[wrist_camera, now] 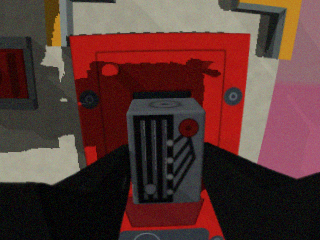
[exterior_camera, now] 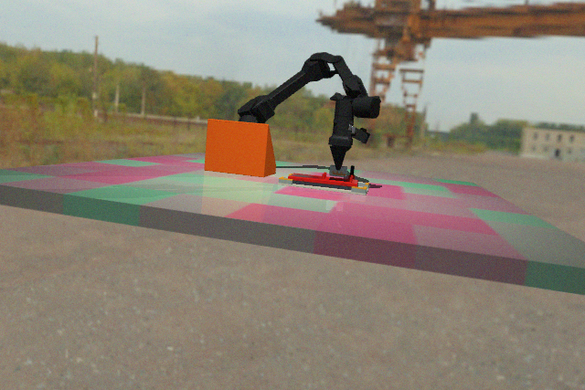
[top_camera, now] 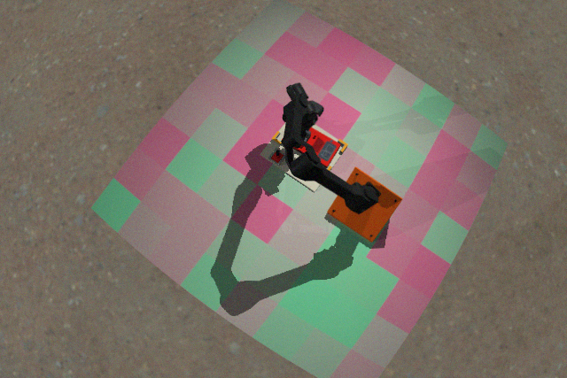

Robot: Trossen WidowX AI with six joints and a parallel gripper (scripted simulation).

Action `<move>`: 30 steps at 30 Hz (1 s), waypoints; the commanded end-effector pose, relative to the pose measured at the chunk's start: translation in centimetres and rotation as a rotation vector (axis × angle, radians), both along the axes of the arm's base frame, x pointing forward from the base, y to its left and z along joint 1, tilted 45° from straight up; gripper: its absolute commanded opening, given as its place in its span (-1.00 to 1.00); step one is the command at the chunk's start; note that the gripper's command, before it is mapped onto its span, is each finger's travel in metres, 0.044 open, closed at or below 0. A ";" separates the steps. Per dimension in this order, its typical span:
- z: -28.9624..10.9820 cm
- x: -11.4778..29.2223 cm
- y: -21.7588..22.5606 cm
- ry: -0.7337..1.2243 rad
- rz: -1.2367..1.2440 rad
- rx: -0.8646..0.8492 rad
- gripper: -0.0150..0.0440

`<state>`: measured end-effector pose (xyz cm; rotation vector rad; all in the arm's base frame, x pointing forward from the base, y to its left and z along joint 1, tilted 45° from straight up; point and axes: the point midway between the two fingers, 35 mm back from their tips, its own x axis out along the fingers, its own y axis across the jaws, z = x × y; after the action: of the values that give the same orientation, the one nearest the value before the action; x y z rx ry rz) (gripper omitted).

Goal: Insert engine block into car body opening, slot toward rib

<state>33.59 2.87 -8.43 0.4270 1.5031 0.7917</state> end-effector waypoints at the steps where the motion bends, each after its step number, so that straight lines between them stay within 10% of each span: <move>1: -0.1 0.0 0.1 -0.001 -0.001 0.002 0.05; 30: -0.6 -0.1 0.6 0.003 -0.005 0.002 0.05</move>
<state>33.52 3.34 -8.94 0.4276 1.5038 0.7908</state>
